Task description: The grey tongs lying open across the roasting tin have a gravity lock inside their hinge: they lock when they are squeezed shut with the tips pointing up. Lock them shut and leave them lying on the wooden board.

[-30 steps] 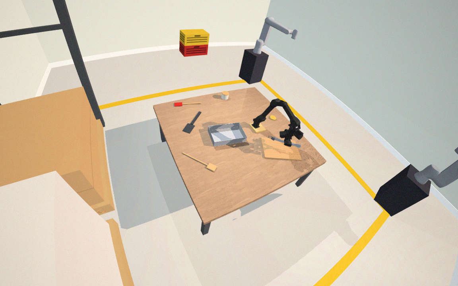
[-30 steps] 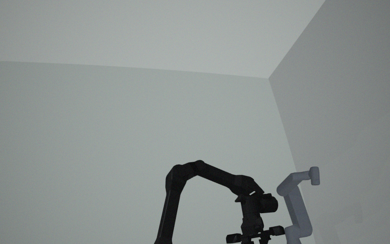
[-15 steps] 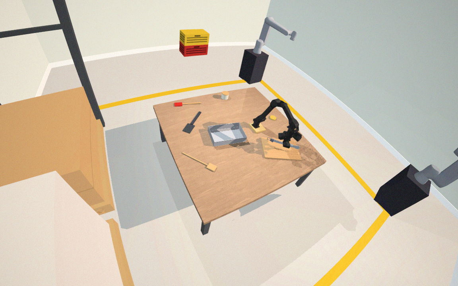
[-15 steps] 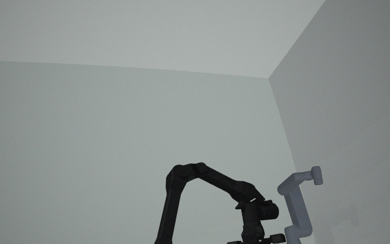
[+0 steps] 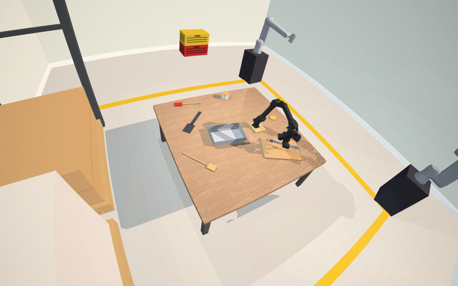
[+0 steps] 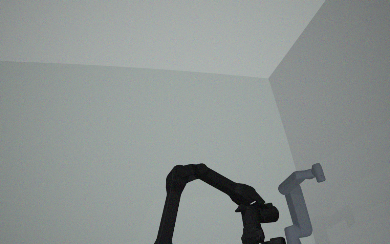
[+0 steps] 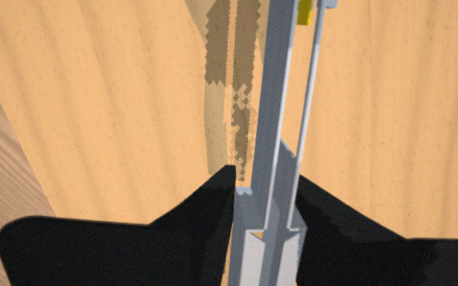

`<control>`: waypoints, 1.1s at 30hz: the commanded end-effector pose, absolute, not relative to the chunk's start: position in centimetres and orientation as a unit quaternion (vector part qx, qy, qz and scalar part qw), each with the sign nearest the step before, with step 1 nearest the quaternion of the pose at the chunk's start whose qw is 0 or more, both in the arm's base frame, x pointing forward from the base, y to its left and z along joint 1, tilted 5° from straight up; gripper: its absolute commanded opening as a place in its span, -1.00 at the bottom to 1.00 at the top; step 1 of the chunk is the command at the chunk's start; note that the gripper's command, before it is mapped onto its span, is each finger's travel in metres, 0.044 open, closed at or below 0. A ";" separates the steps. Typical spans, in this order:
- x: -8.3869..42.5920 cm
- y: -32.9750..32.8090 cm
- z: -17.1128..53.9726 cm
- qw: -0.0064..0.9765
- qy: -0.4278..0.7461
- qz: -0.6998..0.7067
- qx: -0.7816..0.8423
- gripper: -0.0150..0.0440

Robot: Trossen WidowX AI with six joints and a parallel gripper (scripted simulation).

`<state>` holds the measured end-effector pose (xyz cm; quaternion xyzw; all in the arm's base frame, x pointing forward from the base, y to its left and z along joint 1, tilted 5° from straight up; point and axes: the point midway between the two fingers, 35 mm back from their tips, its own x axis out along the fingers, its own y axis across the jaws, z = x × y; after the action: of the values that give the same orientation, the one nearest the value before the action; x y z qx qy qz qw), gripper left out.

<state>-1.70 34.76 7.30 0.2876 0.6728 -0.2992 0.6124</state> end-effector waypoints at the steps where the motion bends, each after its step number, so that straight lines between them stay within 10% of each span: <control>1: -1.7 34.8 7.3 0.612 0.673 -0.299 0.288 -0.29; 16: -1.7 34.8 7.3 0.612 0.673 -0.299 0.288 1.00; 33: 11.4 26.1 17.3 0.619 0.666 -0.300 0.290 1.00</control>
<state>9.61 28.45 15.26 0.2926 0.6659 -0.3037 0.6154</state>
